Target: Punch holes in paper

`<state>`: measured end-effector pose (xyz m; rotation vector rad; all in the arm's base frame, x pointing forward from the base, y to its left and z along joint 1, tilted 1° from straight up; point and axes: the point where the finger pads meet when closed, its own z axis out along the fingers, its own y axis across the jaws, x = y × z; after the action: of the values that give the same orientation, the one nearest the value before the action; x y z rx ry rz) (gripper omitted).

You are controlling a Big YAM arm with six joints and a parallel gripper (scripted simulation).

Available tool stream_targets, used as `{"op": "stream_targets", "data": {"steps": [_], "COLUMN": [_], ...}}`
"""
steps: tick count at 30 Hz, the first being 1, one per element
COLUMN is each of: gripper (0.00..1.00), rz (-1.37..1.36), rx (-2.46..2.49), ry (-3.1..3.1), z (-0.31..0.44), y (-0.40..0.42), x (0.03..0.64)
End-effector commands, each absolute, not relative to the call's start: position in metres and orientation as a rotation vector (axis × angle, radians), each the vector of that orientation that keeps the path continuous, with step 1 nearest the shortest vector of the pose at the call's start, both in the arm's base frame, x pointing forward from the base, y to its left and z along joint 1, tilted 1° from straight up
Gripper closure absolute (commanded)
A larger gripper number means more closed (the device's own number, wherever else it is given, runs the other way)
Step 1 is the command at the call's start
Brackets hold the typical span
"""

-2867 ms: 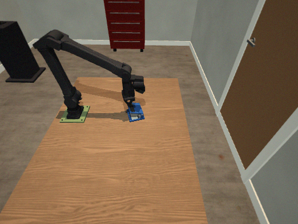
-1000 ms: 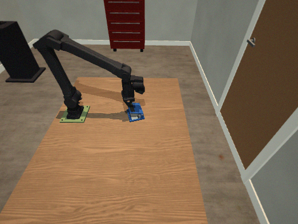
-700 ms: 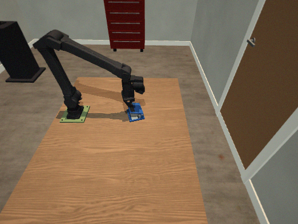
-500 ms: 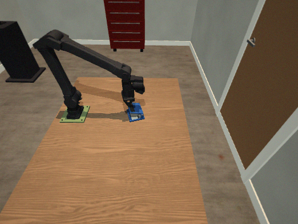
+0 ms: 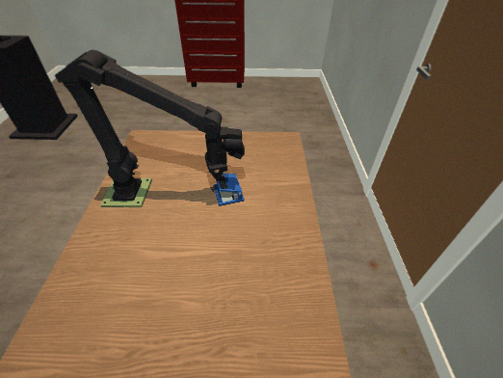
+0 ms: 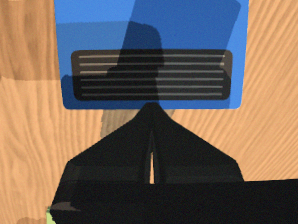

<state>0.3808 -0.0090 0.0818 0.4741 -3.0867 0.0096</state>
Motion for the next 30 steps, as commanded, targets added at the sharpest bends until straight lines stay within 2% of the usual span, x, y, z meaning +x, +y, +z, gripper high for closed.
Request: {"op": "stream_targets", "data": {"steps": [1,30], "gripper": [1.0,1.0], "rz": [0.023,0.019], "rx": [0.482,0.48], "ry": [-3.141,-3.127], "z": [0.1037,0.0977], "y": [-0.0125,-0.0122], "x": [0.4039,0.398]}}
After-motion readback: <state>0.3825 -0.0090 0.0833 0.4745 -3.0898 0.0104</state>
